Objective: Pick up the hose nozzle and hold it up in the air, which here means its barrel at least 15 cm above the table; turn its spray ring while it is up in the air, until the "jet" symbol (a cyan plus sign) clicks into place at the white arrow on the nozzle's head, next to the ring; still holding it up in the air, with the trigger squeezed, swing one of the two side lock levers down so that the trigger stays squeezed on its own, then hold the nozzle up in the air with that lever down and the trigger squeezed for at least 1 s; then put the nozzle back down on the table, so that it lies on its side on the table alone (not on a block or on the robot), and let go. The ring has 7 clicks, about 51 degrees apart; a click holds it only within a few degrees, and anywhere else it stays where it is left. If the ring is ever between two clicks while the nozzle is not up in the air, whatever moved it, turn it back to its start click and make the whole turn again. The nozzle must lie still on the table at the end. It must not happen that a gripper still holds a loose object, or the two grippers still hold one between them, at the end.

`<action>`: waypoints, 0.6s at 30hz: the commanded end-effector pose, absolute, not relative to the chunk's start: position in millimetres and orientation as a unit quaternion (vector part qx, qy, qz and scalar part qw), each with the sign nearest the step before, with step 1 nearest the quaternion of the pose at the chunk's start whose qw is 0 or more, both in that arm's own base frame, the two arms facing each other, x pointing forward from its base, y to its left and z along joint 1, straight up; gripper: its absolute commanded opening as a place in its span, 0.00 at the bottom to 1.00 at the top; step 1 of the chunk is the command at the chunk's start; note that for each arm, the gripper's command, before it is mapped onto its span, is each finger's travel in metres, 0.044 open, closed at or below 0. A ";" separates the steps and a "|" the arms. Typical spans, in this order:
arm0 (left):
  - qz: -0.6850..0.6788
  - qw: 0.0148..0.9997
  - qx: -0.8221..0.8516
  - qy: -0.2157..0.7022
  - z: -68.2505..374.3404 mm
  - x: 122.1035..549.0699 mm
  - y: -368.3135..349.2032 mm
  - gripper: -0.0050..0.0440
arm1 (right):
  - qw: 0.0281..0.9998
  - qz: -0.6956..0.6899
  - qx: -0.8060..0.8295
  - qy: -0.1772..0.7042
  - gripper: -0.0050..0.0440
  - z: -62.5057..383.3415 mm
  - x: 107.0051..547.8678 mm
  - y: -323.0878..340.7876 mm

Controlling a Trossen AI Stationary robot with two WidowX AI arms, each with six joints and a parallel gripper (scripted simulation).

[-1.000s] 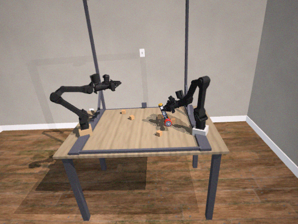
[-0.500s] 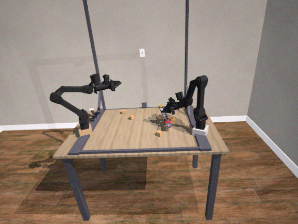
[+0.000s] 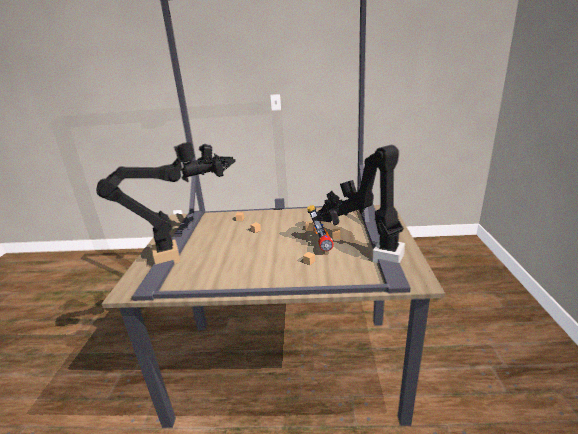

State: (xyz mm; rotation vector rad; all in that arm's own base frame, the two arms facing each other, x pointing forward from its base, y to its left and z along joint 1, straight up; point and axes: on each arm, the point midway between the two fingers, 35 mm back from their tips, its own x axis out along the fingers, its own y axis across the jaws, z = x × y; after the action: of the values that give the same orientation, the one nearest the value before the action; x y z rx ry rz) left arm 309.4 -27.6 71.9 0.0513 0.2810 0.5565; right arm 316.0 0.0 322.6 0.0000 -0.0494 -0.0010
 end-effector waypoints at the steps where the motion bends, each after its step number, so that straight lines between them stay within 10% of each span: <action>1: 0.273 0.953 0.023 0.131 71.7 311.6 -28.3 0.45 | 0.999 0.002 0.001 -0.033 0.45 329.1 314.9 0.6; 18: 0.273 0.953 0.023 0.131 56.4 311.8 -28.2 0.45 | 0.999 0.002 0.001 -0.033 0.45 329.1 314.9 0.6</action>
State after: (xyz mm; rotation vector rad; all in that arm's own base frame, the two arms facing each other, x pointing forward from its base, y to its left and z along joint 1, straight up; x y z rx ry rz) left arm 309.8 -27.6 56.1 0.0514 0.2803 0.5557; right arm 316.0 0.0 322.6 0.0000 -0.0494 -0.0010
